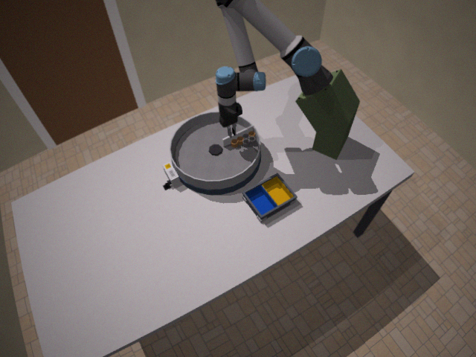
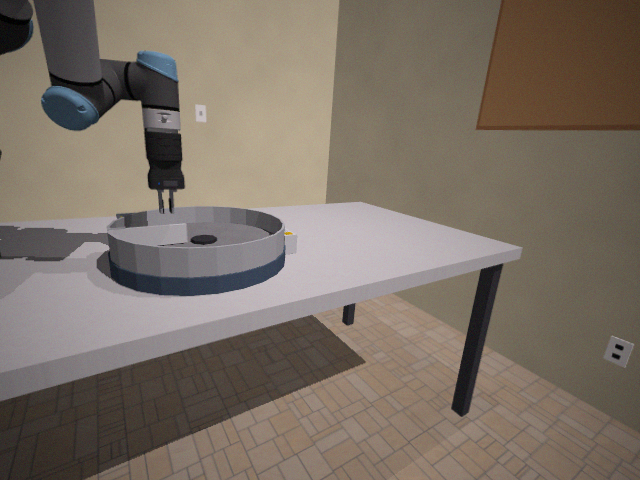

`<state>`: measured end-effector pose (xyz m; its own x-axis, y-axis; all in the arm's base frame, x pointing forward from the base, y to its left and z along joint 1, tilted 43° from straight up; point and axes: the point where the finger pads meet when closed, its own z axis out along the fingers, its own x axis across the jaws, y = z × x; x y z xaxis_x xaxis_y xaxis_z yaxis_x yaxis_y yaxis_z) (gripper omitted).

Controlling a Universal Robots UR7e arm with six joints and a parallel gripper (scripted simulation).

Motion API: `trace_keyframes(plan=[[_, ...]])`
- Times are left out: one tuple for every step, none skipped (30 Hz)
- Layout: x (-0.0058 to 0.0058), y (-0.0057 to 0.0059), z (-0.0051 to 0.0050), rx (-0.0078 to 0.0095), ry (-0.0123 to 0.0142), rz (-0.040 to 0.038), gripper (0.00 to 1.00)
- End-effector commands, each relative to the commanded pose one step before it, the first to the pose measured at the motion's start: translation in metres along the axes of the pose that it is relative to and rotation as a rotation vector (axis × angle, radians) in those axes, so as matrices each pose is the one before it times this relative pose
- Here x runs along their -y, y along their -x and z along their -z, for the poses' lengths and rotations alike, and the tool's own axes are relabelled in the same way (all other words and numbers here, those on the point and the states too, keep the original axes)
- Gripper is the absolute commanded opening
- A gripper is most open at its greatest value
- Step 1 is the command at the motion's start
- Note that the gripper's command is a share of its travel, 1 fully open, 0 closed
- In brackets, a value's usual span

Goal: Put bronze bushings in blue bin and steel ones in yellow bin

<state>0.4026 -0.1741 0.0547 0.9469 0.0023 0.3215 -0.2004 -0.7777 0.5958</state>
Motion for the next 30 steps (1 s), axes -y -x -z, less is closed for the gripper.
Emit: trace_keyframes(plan=[[-0.00008, -0.00028, 0.0003, -0.00105, 0.00029, -0.00016, 0.42], [0.0, 0.0, 0.0, 0.0, 0.0, 0.0, 0.42], [0.0, 0.0, 0.0, 0.0, 0.0, 0.0, 0.42], [0.0, 0.0, 0.0, 0.0, 0.0, 0.0, 0.42], [0.0, 0.0, 0.0, 0.0, 0.0, 0.0, 0.42], [0.0, 0.0, 0.0, 0.0, 0.0, 0.0, 0.42], [0.0, 0.0, 0.0, 0.0, 0.0, 0.0, 0.42], [0.0, 0.0, 0.0, 0.0, 0.0, 0.0, 0.42], [0.0, 0.0, 0.0, 0.0, 0.0, 0.0, 0.42], [0.0, 0.0, 0.0, 0.0, 0.0, 0.0, 0.42], [0.0, 0.0, 0.0, 0.0, 0.0, 0.0, 0.42], [0.0, 0.0, 0.0, 0.0, 0.0, 0.0, 0.42], [0.0, 0.0, 0.0, 0.0, 0.0, 0.0, 0.42], [0.0, 0.0, 0.0, 0.0, 0.0, 0.0, 0.42], [0.0, 0.0, 0.0, 0.0, 0.0, 0.0, 0.42], [0.0, 0.0, 0.0, 0.0, 0.0, 0.0, 0.42], [0.0, 0.0, 0.0, 0.0, 0.0, 0.0, 0.4], [0.0, 0.0, 0.0, 0.0, 0.0, 0.0, 0.4], [0.0, 0.0, 0.0, 0.0, 0.0, 0.0, 0.4], [0.0, 0.0, 0.0, 0.0, 0.0, 0.0, 0.4], [0.0, 0.0, 0.0, 0.0, 0.0, 0.0, 0.4], [0.0, 0.0, 0.0, 0.0, 0.0, 0.0, 0.4], [0.0, 0.0, 0.0, 0.0, 0.0, 0.0, 0.4], [0.0, 0.0, 0.0, 0.0, 0.0, 0.0, 0.4], [0.0, 0.0, 0.0, 0.0, 0.0, 0.0, 0.4], [0.0, 0.0, 0.0, 0.0, 0.0, 0.0, 0.4], [0.0, 0.0, 0.0, 0.0, 0.0, 0.0, 0.4], [0.0, 0.0, 0.0, 0.0, 0.0, 0.0, 0.4], [0.0, 0.0, 0.0, 0.0, 0.0, 0.0, 0.4], [0.0, 0.0, 0.0, 0.0, 0.0, 0.0, 0.4]])
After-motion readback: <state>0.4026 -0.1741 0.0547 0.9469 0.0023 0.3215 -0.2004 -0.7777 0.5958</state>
